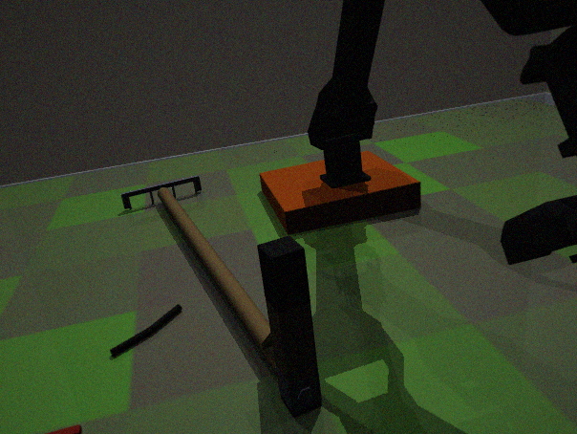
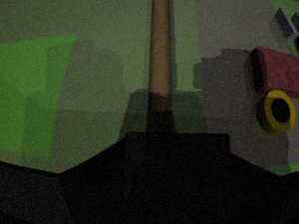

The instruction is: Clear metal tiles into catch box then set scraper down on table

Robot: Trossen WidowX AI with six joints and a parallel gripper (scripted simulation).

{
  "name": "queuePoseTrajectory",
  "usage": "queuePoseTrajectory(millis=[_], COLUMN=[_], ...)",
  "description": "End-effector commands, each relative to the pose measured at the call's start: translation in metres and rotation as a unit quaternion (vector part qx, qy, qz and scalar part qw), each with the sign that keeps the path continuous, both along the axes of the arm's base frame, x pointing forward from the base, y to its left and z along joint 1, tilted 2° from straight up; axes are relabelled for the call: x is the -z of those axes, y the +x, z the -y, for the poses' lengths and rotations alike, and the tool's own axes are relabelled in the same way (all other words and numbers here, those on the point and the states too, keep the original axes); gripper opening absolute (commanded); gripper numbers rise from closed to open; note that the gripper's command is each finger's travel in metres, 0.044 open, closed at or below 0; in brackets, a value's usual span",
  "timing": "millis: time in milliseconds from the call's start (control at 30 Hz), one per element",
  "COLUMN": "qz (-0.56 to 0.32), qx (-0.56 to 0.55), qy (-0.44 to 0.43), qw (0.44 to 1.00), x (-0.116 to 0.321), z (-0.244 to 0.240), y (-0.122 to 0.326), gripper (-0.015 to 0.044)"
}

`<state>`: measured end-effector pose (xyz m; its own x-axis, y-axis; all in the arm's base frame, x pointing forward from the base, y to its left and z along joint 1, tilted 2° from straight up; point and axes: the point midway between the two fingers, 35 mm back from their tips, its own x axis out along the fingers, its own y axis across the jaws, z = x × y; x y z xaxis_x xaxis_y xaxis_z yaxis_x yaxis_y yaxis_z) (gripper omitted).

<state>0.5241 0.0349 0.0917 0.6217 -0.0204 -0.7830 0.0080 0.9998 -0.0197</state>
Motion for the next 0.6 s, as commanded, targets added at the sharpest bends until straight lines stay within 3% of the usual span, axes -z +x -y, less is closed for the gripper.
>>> queuePoseTrajectory(millis=[0, 567], qz=[0.000, 0.002], qx=[0.000, 0.000], qy=[0.000, 0.000], qw=[1.000, 1.000], x=[0.0002, -0.0020], z=[-0.0001, -0.0001], y=[-0.0005, -0.0032], gripper=[0.0000, 0.0000])
